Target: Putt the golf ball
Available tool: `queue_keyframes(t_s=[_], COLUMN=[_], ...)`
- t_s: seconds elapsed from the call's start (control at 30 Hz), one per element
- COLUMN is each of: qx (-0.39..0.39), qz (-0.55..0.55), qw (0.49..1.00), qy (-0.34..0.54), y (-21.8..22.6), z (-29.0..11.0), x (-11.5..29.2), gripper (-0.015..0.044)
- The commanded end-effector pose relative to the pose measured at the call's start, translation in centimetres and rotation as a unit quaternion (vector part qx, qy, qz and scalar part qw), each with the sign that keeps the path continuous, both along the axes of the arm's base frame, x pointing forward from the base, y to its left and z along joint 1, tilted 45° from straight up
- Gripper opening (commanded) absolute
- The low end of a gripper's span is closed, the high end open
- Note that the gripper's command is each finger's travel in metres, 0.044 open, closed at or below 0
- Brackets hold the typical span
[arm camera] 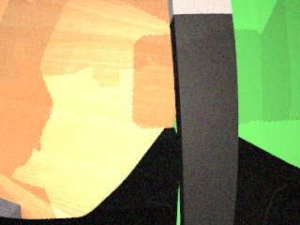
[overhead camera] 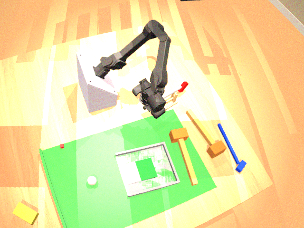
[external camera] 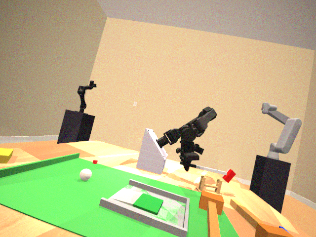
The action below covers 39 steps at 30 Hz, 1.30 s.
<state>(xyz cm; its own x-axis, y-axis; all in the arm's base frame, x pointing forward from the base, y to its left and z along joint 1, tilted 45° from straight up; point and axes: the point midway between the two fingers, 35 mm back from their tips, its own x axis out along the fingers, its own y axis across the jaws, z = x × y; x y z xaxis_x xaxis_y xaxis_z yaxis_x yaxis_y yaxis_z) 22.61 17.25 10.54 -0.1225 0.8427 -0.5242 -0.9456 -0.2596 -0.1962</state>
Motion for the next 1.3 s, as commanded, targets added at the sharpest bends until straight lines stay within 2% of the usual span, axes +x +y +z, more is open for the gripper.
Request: queue_keyframes(t_s=[0.0,0.27,0.77,1.27], qx=[0.008,0.014,-0.055,-0.101], qz=[0.001,0.000,-0.133,-0.275], qw=[1.000,1.000,0.982,0.919], qy=[-0.006,-0.005,0.123,0.263], y=[-1.0,-2.5,-7.7,-15.3], z=[1.6,3.6,-1.0,-6.7], x=[0.1,-0.3,5.4,9.2], gripper=[0.0000,0.0000,0.0000,0.0000])
